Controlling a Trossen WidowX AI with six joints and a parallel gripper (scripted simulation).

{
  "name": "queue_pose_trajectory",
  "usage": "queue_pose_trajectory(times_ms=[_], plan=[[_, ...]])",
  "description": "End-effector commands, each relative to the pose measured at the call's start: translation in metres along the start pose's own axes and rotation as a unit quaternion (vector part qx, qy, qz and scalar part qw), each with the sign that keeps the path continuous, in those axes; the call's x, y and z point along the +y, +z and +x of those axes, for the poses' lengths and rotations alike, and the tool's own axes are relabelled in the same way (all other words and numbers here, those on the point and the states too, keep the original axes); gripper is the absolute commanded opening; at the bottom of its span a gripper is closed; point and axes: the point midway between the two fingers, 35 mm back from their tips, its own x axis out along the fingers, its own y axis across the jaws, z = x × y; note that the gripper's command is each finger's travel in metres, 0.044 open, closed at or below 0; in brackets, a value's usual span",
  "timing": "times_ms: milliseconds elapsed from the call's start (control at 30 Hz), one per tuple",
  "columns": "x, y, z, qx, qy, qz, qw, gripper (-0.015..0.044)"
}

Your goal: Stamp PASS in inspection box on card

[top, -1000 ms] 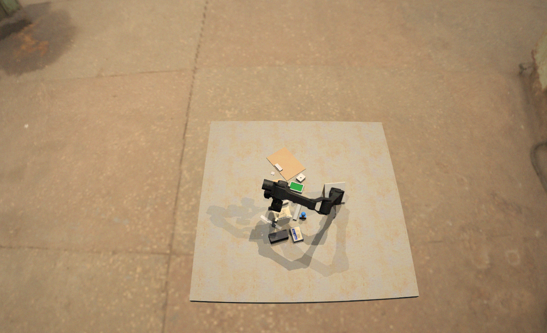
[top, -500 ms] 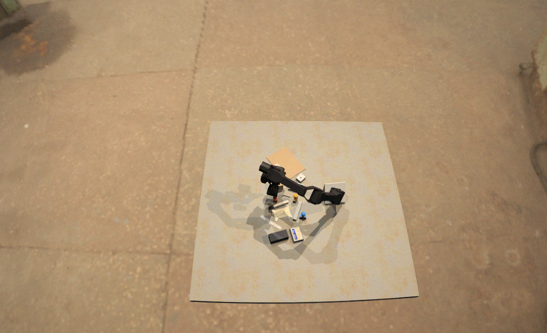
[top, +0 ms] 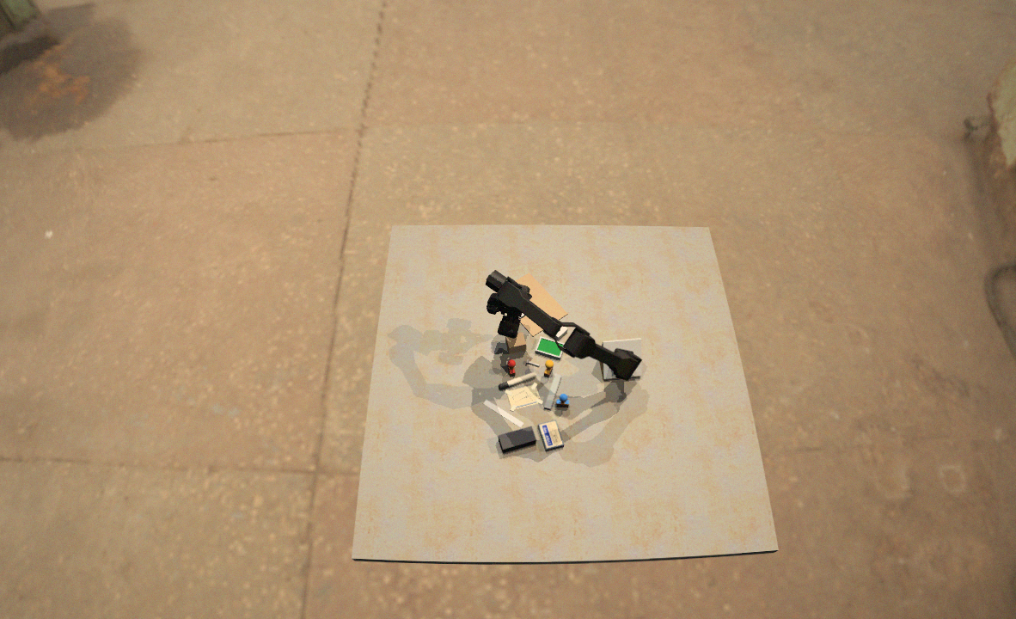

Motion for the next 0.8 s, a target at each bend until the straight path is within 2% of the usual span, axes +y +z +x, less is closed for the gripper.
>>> queue_pose_trajectory(times_ms=[0, 767], plan=[[-0.016, 0.000, 0.006, 0.004, 0.000, -0.003, 1.000, 0.0000], [-0.014, 0.000, 0.037, 0.004, 0.000, -0.003, 1.000, 0.0000]])
